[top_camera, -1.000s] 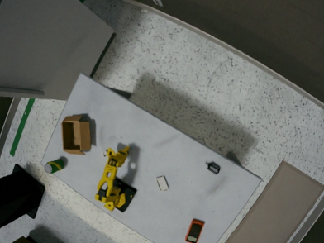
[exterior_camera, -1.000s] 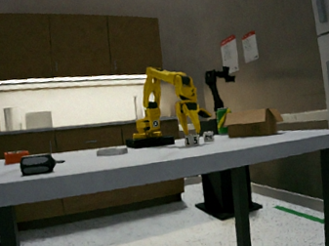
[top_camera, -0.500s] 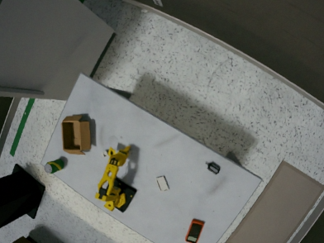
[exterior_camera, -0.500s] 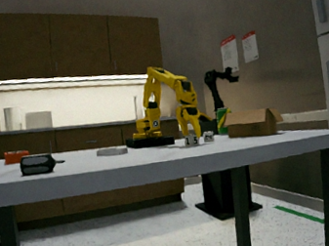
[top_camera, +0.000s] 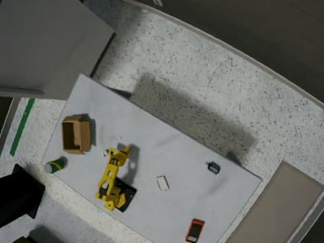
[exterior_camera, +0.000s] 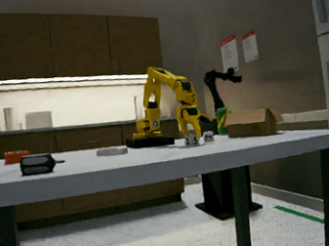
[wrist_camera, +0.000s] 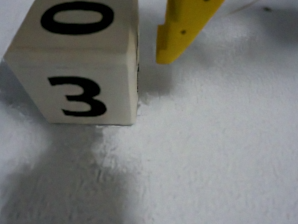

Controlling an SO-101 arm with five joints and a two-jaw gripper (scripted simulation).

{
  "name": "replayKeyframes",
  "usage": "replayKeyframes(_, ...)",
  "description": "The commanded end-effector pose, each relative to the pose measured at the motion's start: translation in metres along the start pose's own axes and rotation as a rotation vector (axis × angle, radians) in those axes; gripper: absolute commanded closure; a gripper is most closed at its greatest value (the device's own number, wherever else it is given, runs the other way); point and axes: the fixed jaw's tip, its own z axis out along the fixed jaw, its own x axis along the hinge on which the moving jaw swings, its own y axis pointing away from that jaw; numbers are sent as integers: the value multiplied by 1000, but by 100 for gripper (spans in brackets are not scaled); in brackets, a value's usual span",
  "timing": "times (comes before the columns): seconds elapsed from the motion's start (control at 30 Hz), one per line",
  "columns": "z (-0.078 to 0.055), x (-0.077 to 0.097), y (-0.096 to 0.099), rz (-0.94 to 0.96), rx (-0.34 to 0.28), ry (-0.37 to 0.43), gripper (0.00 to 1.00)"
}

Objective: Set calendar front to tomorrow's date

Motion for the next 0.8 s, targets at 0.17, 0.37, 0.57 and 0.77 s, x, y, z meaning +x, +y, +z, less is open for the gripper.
replayKeyframes(0.17,7,1,5,-2,-37,3,67)
replayKeyframes(0.37,7,1,3,-2,-37,3,69)
replayKeyframes(0.57,7,1,1,-2,-37,3,73)
replayKeyframes(0.77,7,1,-1,-2,-37,3,76)
